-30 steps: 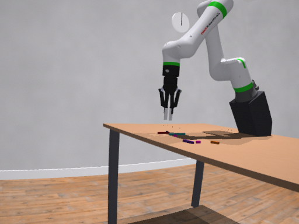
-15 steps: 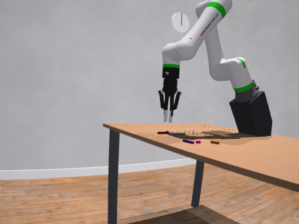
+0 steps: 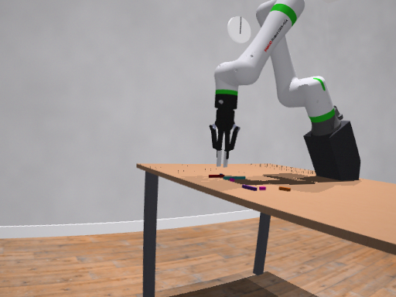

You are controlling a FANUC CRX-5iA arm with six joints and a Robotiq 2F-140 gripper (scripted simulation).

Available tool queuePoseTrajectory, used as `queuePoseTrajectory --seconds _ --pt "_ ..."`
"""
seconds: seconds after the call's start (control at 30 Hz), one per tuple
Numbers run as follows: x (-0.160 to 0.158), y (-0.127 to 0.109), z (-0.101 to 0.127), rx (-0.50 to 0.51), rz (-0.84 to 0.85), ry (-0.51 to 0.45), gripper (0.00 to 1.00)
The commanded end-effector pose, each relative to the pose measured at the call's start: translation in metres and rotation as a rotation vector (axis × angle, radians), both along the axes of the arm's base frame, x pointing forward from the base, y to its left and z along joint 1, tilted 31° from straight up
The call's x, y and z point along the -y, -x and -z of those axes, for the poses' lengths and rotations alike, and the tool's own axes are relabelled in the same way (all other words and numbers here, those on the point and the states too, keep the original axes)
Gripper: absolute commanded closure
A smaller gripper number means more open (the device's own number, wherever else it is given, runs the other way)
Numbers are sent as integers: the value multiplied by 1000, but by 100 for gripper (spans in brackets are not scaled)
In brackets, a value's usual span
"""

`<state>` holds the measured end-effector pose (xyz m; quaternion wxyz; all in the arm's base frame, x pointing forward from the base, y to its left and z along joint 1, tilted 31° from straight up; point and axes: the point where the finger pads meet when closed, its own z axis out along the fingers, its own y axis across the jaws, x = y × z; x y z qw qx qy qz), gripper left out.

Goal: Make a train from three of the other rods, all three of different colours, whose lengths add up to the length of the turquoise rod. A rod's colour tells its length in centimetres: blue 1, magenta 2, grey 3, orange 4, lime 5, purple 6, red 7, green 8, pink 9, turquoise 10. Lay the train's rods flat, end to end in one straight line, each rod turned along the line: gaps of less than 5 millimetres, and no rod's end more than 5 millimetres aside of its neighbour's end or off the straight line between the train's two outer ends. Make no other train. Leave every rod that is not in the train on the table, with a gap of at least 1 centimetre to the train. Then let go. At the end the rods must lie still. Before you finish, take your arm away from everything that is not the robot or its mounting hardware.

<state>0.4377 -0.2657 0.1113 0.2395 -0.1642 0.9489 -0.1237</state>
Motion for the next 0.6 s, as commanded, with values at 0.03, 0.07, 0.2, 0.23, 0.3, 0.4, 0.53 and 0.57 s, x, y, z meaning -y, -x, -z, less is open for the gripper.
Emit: queuePoseTrajectory --seconds 0.03,0.07,0.2,0.23,0.3,0.4,0.53,0.57 --pt "1 -3 5 0 0 0 85" --pt "1 -3 5 0 0 0 85" --pt "2 -6 9 0 0 0 85" --pt "2 -6 10 0 0 0 85" --pt "2 -7 12 0 0 0 85" --pt "3 -8 14 0 0 0 85" --pt "3 -9 16 0 0 0 85" --pt "3 -10 16 0 0 0 85"
